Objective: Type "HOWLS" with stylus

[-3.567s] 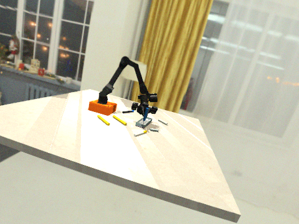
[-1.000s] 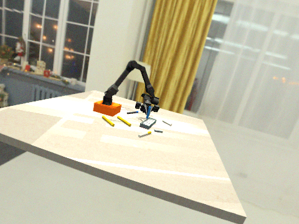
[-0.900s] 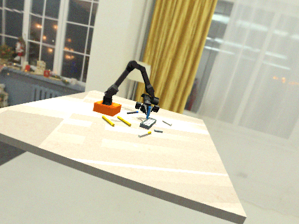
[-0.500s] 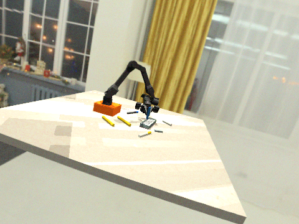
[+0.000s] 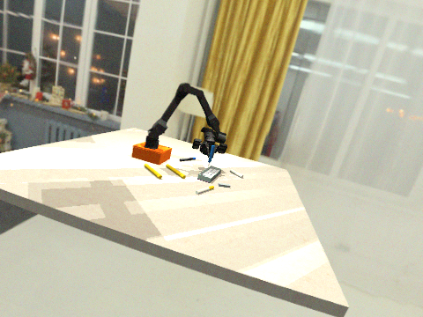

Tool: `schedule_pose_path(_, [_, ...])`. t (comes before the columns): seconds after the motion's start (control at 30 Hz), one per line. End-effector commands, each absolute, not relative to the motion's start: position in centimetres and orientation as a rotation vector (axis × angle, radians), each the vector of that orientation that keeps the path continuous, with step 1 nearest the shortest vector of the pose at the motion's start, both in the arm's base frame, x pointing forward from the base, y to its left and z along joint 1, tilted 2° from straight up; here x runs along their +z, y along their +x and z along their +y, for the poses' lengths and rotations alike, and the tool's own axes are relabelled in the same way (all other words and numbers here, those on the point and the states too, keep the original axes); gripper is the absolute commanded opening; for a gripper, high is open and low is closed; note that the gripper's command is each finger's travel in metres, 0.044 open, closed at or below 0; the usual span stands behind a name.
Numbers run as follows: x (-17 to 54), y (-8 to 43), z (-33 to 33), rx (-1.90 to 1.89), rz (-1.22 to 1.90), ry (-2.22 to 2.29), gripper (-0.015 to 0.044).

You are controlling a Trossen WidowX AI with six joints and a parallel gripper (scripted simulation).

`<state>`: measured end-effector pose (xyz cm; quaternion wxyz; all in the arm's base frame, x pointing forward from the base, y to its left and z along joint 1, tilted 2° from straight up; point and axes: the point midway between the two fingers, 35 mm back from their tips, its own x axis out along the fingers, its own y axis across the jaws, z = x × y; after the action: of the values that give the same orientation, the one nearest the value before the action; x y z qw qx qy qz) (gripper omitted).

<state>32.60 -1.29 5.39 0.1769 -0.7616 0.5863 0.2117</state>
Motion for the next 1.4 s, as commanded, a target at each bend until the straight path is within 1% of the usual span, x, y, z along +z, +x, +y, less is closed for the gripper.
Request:
schedule_pose_path(0.0, [5.7, 32.6, -1.3, 0.601, 1.662, -2.161, 0.0081])
schedule_pose_path(0.03, [5.5, 32.6, -1.3, 0.598, 1.659, -2.155, 0.0085])
schedule_pose_path(0.2, [5.5, 32.6, -1.3, 0.598, 1.659, -2.155, 0.0051])
schedule_pose_path(0.27, [5.5, 32.8, -1.5, 0.599, 1.659, -2.156, 0.0])
schedule_pose_path(0.57, [6.0, 35.6, -4.6, 0.594, 1.663, -2.163, 0.0])
schedule_pose_path(1.0, [4.0, 35.6, -4.7, 0.595, 1.663, -2.163, 0.0])
schedule_pose_path(1.1, [3.8, 35.7, -4.7, 0.595, 1.663, -2.163, 0.0079])
schedule_pose_path(1.37, [3.5, 35.7, -4.6, 0.595, 1.663, -2.163, 0.0081])
